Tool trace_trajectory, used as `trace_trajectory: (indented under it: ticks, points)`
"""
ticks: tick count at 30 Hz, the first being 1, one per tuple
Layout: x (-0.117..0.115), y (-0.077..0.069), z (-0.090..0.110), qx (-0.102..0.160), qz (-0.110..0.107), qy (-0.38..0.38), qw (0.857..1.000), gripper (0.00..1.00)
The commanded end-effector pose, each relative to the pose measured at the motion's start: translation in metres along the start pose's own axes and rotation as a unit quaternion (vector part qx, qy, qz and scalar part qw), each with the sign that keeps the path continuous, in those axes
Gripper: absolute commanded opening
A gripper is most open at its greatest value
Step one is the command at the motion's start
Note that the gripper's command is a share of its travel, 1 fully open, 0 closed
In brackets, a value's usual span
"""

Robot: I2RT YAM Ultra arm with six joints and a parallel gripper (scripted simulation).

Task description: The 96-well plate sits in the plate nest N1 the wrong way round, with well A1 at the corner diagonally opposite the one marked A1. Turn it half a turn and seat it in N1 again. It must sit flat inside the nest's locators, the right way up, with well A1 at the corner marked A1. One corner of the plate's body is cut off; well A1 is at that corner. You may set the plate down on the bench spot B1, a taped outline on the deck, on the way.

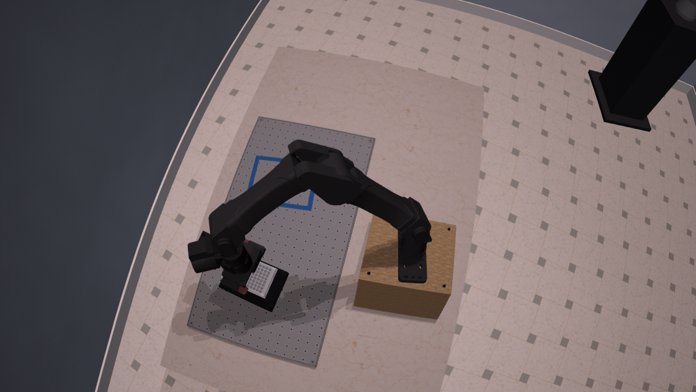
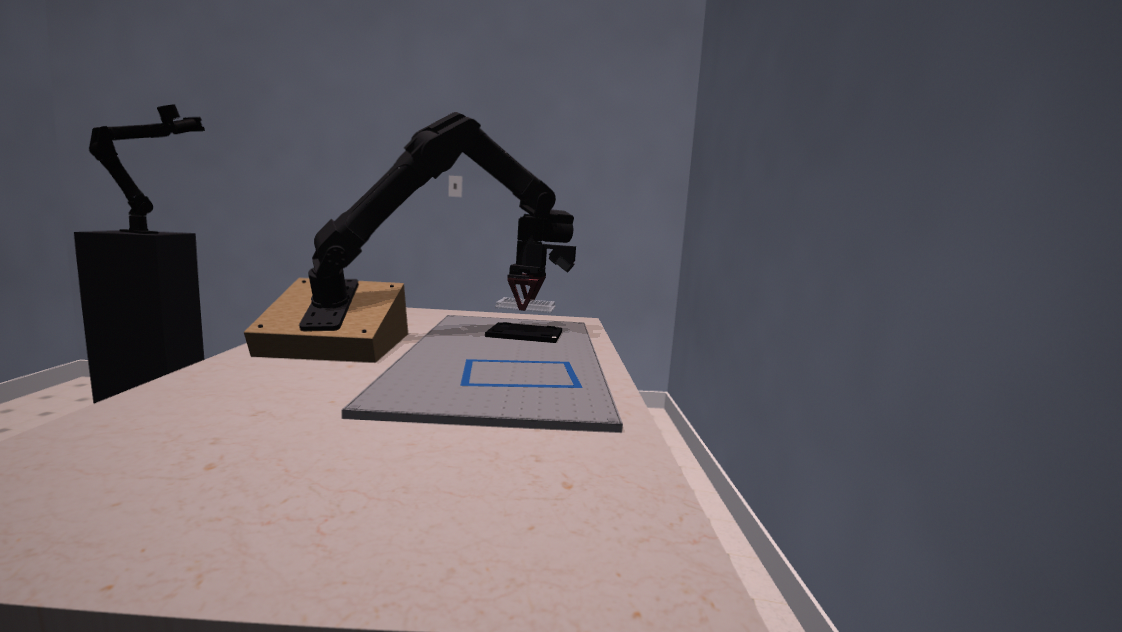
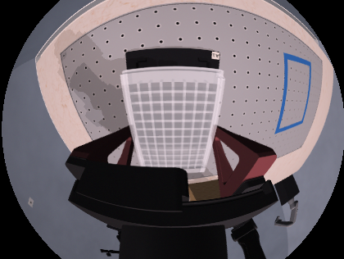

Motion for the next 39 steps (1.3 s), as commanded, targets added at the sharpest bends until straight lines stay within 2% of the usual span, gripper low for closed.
trace_trajectory:
  ticks: [1, 4, 8, 10, 11, 14, 17, 21, 25, 27, 28, 30, 39]
  points:
    - [-0.001, 0.008, -0.002, -0.005, 0.001, -0.002, 1.000, 0.00]
    - [0.004, 0.007, -0.004, -0.013, -0.006, -0.004, 1.000, 0.00]
    - [0.000, 0.021, -0.001, -0.004, 0.002, -0.003, 1.000, 0.00]
    - [0.000, 0.021, -0.001, -0.004, 0.002, -0.003, 1.000, 0.00]
    - [0.003, 0.012, -0.005, -0.014, -0.007, -0.002, 1.000, 0.00]
    - [0.002, 0.028, 0.000, -0.003, 0.003, -0.006, 1.000, 0.00]
    - [0.000, 0.034, -0.001, -0.002, 0.003, -0.004, 1.000, 0.00]
    - [0.005, 0.032, -0.005, -0.012, -0.006, -0.003, 1.000, 0.00]
    - [0.001, 0.046, -0.001, -0.004, 0.002, -0.004, 1.000, 0.00]
    - [0.001, 0.046, -0.001, -0.004, 0.002, -0.004, 1.000, 0.00]
    - [0.007, 0.026, -0.012, -0.025, -0.017, 0.001, 1.000, 0.00]
    - [0.009, 0.024, -0.014, -0.029, -0.020, 0.001, 0.999, 0.00]
    - [0.002, 0.033, -0.004, -0.016, -0.009, -0.003, 1.000, 0.00]
Point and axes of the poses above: the point where the finger pads meet when closed, its own y axis out along the fingers, its own x axis across the jaws, z = x × y, the point moved 2 cm from there along -y, back along the fingers, and after that the axes turned 6 degrees about y, right-handed, at the moved point
